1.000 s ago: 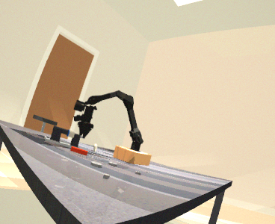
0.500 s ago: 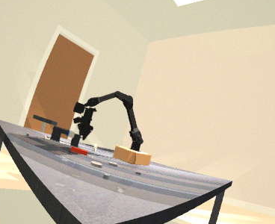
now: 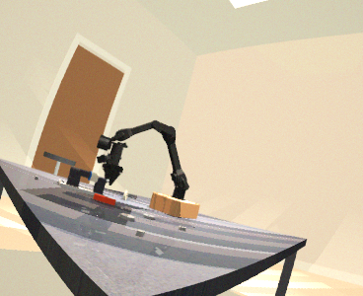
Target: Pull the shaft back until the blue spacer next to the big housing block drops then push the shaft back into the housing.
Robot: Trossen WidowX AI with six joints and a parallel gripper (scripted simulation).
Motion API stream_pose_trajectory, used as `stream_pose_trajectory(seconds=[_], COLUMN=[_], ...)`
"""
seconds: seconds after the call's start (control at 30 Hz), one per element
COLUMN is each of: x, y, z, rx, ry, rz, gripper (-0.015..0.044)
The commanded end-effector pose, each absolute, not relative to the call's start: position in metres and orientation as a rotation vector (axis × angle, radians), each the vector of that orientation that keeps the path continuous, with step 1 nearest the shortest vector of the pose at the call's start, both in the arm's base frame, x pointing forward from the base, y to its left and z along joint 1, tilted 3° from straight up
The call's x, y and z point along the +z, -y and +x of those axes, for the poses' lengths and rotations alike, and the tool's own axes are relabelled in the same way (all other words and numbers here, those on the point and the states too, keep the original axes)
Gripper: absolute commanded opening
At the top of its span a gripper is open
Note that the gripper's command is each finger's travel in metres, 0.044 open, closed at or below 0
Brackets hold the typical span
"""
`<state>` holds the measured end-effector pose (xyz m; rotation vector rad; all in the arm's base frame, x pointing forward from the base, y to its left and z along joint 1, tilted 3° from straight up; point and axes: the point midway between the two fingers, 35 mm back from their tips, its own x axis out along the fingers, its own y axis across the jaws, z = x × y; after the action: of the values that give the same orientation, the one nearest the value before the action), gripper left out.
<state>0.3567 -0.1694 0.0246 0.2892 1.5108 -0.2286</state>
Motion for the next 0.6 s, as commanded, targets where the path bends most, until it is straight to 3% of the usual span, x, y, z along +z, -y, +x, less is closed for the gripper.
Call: stream_pose_trajectory(seconds=[0.0,0.57], x=[0.0241,0.0161], y=[0.1702,0.17], z=[0.3563,0.3568], rx=[-0.236,-0.236], ry=[-1.512,-1.512], rz=[0.288,0.288], gripper=[0.044,0.044])
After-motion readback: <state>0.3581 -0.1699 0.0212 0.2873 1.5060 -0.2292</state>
